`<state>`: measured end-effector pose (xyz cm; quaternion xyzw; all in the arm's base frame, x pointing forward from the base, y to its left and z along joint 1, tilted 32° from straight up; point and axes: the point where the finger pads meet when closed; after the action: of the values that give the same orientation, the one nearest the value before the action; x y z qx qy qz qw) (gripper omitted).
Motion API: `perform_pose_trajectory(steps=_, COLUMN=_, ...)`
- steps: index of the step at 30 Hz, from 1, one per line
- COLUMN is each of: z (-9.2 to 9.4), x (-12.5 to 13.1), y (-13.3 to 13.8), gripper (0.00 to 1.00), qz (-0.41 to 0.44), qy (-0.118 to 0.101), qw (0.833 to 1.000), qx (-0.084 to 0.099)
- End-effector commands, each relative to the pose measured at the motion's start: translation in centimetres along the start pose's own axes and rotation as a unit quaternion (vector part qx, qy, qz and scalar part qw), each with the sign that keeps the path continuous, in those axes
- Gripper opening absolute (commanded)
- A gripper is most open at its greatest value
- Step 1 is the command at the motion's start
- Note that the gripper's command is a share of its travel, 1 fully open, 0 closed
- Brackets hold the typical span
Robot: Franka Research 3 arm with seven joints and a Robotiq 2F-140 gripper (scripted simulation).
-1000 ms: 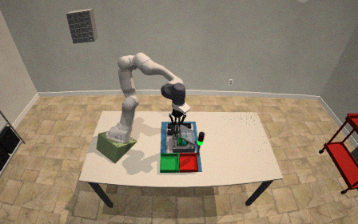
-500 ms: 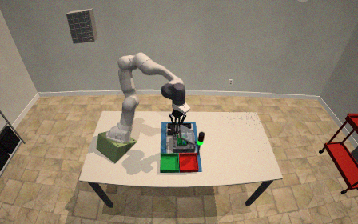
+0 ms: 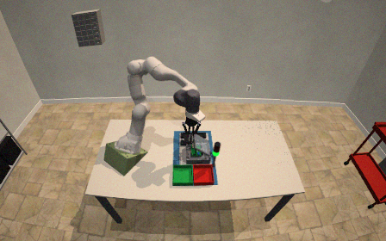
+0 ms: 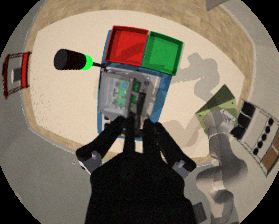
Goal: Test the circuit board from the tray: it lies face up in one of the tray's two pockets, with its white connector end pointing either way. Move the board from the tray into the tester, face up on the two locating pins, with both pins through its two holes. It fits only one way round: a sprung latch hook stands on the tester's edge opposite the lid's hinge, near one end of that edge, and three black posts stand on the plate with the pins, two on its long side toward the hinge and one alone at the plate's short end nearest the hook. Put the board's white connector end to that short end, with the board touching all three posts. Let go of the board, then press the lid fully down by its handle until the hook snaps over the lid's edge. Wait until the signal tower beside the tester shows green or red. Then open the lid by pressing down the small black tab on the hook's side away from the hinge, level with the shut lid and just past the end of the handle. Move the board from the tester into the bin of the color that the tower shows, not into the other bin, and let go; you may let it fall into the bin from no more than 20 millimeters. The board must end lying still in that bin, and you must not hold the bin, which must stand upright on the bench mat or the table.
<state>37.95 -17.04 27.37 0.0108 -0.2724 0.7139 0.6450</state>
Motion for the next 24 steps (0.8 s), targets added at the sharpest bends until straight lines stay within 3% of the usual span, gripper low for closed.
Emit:
perform_pose_trajectory(steps=1, z=0.53, x=-0.06, y=-0.46, gripper=0.00, qz=-0.001, qy=0.002, qw=1.000, qx=-0.006)
perform_pose_trajectory(steps=9, z=0.53, x=-0.06, y=-0.46, gripper=0.00, qz=-0.001, qy=0.002, qw=1.000, qx=-0.006)
perform_pose_trajectory(steps=10, z=0.53, x=-0.06, y=-0.46, gripper=0.16, qz=-0.001, qy=0.002, qw=1.000, qx=-0.006)
perform_pose_trajectory(steps=24, z=0.53, x=-0.06, y=-0.46, gripper=0.16, qz=-0.001, qy=0.002, qw=1.000, qx=-0.006)
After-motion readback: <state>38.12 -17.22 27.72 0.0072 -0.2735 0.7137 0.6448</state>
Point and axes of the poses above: the point where the finger pads meet when closed, its own z axis back along the fingers, its own y axis across the jaws, x = y × z, and after that the axes turned 12 degrees about z, right-handed
